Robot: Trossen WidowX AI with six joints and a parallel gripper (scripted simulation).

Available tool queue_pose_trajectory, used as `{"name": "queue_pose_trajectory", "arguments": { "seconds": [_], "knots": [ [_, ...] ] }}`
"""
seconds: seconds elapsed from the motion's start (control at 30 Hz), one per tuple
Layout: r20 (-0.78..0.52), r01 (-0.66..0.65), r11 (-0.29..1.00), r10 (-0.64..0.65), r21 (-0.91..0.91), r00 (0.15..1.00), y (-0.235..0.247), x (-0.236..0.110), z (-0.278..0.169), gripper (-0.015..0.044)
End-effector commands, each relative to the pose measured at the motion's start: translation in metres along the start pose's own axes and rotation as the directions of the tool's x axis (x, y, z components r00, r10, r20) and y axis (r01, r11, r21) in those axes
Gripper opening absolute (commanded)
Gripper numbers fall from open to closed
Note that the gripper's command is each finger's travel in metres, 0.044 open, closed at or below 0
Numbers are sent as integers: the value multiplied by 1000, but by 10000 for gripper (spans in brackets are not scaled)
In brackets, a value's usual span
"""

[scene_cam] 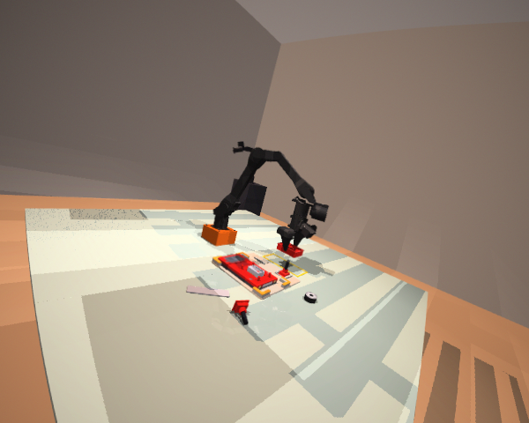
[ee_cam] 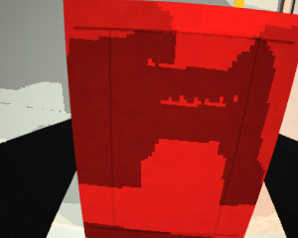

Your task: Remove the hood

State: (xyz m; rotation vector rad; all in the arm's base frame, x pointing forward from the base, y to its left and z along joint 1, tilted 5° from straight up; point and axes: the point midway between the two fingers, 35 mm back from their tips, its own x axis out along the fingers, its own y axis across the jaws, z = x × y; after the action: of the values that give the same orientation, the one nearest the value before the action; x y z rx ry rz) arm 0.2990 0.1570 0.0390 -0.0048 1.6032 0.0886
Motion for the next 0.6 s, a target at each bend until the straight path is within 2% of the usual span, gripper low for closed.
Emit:
{"name": "queue_pose_trajectory", "arguments": {
  "seconds": [0.0,0.57],
  "knots": [
    [-5,-2,1000,2,5,1000,0,6,-1,0],
    [-6,-2,1000,2,5,1000,0,22,-2,0]
  ]
}}
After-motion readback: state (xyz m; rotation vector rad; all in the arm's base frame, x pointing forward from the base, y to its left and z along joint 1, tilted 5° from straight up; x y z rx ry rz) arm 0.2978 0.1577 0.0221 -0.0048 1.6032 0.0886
